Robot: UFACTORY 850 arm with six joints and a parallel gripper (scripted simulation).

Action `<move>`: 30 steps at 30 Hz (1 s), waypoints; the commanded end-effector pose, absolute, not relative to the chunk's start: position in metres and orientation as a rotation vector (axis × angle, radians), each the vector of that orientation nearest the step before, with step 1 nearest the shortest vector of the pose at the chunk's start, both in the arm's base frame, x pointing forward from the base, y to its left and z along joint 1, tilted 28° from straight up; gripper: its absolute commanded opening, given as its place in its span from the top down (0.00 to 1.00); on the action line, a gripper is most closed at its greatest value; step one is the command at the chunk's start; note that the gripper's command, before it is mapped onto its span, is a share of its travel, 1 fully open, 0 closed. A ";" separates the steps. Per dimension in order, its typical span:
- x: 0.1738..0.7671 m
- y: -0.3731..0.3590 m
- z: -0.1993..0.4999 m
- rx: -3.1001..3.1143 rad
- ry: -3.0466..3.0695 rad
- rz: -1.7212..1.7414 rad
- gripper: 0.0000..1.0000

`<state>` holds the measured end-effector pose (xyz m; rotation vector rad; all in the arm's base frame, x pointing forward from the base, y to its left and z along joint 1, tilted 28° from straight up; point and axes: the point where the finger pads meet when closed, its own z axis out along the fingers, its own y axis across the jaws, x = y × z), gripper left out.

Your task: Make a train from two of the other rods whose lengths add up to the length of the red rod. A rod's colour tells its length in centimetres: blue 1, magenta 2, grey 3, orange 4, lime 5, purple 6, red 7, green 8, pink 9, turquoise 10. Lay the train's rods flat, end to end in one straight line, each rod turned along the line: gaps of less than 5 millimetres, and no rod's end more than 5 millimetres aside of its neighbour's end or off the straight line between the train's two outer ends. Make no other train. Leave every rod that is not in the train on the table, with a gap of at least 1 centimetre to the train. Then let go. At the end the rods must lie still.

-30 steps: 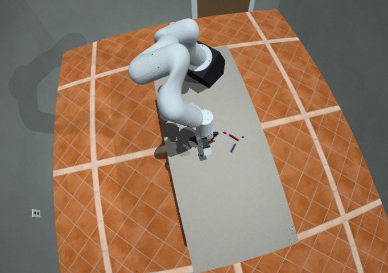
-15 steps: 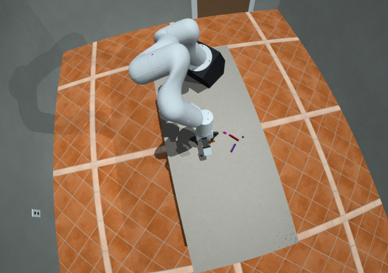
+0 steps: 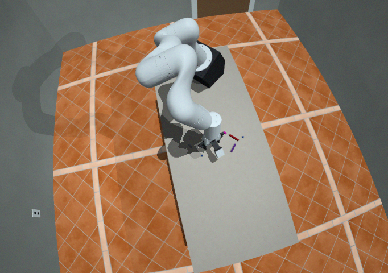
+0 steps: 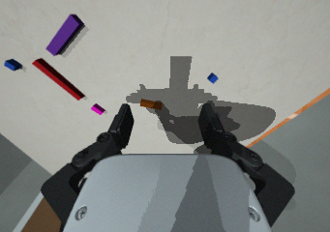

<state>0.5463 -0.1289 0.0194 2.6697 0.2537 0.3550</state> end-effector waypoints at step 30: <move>0.605 -0.052 0.004 2.497 0.913 0.150 0.00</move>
